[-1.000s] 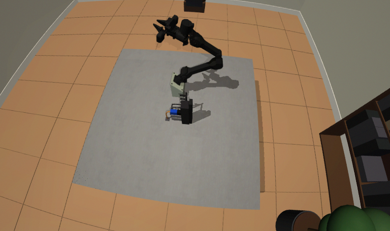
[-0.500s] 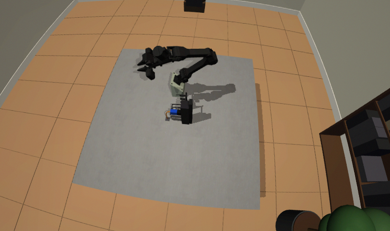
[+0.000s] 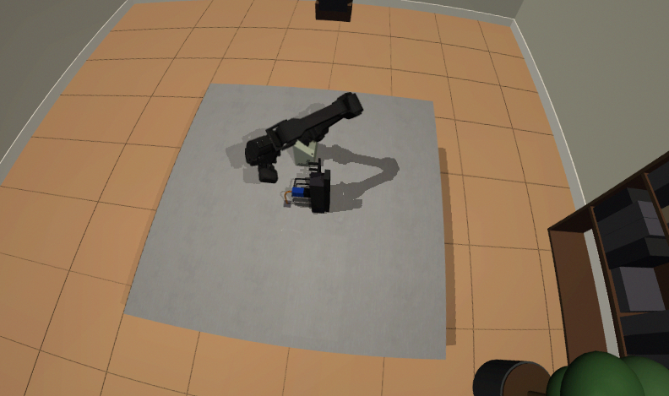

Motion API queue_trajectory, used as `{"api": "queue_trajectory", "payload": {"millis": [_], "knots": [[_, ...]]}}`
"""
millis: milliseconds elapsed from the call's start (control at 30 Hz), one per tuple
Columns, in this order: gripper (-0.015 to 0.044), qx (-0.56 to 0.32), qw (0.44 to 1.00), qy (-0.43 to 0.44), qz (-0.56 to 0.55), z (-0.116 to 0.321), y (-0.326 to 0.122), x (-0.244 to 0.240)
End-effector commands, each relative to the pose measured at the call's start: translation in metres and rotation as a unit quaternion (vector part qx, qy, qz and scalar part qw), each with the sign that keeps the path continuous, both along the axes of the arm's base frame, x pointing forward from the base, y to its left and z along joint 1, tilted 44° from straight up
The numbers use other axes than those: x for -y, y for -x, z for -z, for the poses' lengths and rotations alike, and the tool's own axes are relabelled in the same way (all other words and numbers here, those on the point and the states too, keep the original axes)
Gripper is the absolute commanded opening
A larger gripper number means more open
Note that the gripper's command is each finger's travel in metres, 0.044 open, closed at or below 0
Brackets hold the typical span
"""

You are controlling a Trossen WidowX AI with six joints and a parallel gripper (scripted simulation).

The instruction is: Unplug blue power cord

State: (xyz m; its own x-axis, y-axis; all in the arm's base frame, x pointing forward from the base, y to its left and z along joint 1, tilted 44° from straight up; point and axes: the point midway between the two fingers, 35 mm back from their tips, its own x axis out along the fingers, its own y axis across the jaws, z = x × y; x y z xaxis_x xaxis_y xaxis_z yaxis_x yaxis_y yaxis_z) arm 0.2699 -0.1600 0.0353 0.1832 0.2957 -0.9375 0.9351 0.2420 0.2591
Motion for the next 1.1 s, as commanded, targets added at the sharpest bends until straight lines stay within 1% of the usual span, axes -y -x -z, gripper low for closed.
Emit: {"api": "queue_trajectory", "payload": {"millis": [0, 100, 167, 567, 1067], "knots": [[0.016, -0.07, 0.989, -0.13, 0.022, 0.016, -0.005, -0.067], [0.016, -0.137, 0.967, -0.21, 0.045, 0.022, -0.004, -0.111], [0.016, -0.154, 0.96, -0.227, 0.051, 0.023, -0.003, -0.121], [0.016, -0.154, 0.96, -0.227, 0.051, 0.023, -0.003, -0.121], [0.016, -0.154, 0.96, -0.227, 0.051, 0.007, -0.002, -0.138]]}}
